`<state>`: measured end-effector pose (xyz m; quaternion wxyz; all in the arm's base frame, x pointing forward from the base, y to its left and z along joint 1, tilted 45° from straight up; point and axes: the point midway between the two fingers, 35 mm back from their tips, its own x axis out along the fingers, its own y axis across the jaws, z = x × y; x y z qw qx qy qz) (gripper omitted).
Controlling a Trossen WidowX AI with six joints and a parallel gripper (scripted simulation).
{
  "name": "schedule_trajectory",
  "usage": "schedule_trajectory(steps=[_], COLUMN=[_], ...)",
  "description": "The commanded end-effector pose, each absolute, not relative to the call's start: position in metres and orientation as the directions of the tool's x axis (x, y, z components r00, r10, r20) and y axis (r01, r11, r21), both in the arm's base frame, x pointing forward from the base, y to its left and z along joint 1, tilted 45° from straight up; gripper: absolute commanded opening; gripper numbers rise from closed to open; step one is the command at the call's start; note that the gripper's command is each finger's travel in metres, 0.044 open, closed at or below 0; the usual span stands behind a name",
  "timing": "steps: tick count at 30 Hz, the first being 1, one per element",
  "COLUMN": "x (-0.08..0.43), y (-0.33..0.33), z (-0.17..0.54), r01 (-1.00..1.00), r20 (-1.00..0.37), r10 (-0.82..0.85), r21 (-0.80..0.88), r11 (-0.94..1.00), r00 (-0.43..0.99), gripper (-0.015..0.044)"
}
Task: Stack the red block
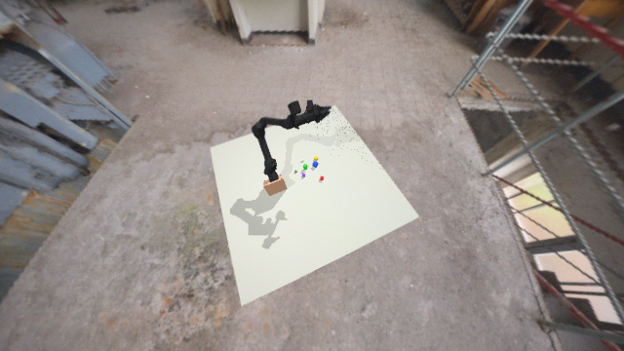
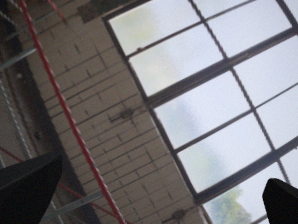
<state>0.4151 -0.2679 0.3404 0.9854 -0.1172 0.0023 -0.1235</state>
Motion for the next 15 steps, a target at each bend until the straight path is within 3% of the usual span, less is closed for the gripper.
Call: schedule_trajectory(steps=[1,8,15], x=[0.443,0.461,0.452], y=[-0.256,-0.223,-0.168], z=[0.269,0.164,0.067], r01=[0.138,0.066,0.106], r20=[-0.186,-0.479,-0.699], r10=[-0.153,0.026,0.261], r21=[-0.09,0.173,0.435], r11=[0.986,0.983,0.894], r00=[0.971,0.877,0.665], gripper=[0.044,0.044,0.044])
